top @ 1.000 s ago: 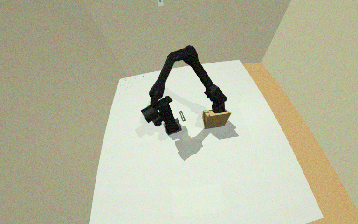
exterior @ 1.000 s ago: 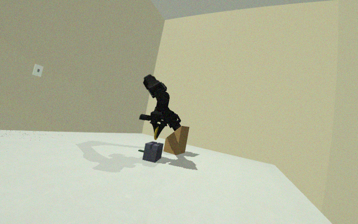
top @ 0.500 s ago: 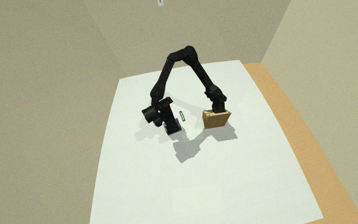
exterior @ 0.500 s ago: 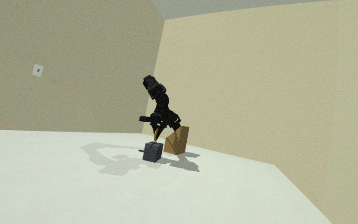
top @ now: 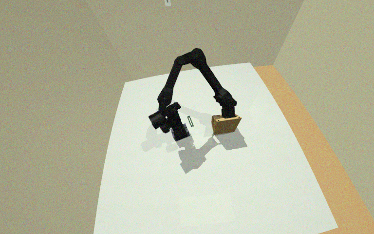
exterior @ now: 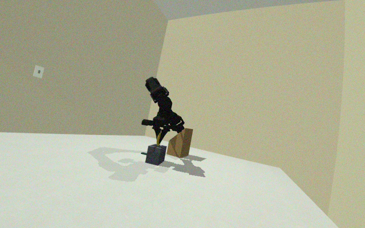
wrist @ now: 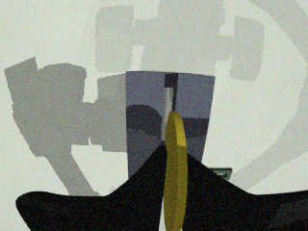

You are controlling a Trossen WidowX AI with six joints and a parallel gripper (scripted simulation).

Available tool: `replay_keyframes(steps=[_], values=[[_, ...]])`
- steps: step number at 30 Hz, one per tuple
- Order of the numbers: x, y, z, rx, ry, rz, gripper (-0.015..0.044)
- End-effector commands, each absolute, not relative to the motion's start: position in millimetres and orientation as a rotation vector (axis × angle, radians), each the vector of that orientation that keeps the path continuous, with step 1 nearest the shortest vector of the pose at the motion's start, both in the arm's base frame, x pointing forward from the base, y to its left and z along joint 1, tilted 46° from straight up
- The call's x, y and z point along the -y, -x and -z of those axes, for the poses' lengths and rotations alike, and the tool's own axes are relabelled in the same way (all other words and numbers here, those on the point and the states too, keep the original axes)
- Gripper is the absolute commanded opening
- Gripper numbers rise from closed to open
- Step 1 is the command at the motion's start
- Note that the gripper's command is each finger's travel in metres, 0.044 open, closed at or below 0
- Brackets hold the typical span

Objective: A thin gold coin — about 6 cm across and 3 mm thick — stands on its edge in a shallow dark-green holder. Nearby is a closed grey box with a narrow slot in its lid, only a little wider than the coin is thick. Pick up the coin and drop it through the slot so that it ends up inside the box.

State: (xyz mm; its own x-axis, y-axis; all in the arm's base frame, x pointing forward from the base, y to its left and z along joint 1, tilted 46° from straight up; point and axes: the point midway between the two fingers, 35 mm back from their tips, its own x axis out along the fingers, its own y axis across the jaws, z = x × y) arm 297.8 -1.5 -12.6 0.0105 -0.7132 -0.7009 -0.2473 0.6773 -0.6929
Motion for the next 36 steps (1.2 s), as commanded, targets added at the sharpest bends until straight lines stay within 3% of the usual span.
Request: replay_keyframes(steps=[1, 4, 13, 24, 36], values=[[1.2, -298.0, 12.4, -1.559, 0.816, 0.436, 0.0079], [1.2, -298.0, 12.4, -1.559, 0.816, 0.436, 0.0157], [1.2, -298.0, 12.4, -1.559, 0.816, 0.436, 0.0161], [-33.4, -294.6, -22.7, -1.566, 0.825, 0.436, 0.0440], [-39.5, -293.1, -29.6, -1.567, 0.828, 0.437, 0.0440]])
